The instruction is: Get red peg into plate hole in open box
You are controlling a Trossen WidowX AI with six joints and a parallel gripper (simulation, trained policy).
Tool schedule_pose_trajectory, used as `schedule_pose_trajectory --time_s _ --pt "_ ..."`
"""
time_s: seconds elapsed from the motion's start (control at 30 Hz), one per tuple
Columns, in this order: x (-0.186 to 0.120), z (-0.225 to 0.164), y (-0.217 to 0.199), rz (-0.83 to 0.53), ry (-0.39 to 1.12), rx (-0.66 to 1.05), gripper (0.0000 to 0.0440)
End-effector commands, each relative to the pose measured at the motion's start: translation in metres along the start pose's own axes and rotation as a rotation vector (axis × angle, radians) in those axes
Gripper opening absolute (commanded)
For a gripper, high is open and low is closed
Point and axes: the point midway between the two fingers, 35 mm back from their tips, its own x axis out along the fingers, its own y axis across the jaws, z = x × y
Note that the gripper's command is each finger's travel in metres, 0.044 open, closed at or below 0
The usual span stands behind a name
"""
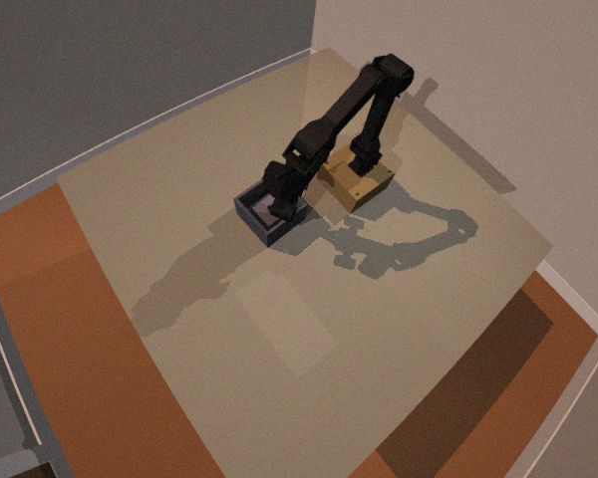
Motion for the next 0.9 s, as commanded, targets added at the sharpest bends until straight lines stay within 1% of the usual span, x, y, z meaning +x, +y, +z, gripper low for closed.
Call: schedule_pose_trajectory --time_s 0.0,0.27,0.53,0.6,0.73,0.77,0.87 --pt "0.007 0.011 0.0 0.0 0.005 0.019 0.0" --pt "0.025 0.028 -0.003 -0.005 0.026 0.057 0.0002" --pt "0.05 0.031 -0.005 -0.022 0.06 0.068 0.0005" --pt "0.057 0.031 -0.006 -0.03 0.069 0.062 0.0032" --pt "0.067 0.031 -0.009 -0.045 0.083 0.043 0.0124" --pt "0.069 0.031 -0.01 -0.053 0.089 0.034 0.0137" --pt "0.073 0.033 -0.007 -0.061 0.093 0.023 0.0142"
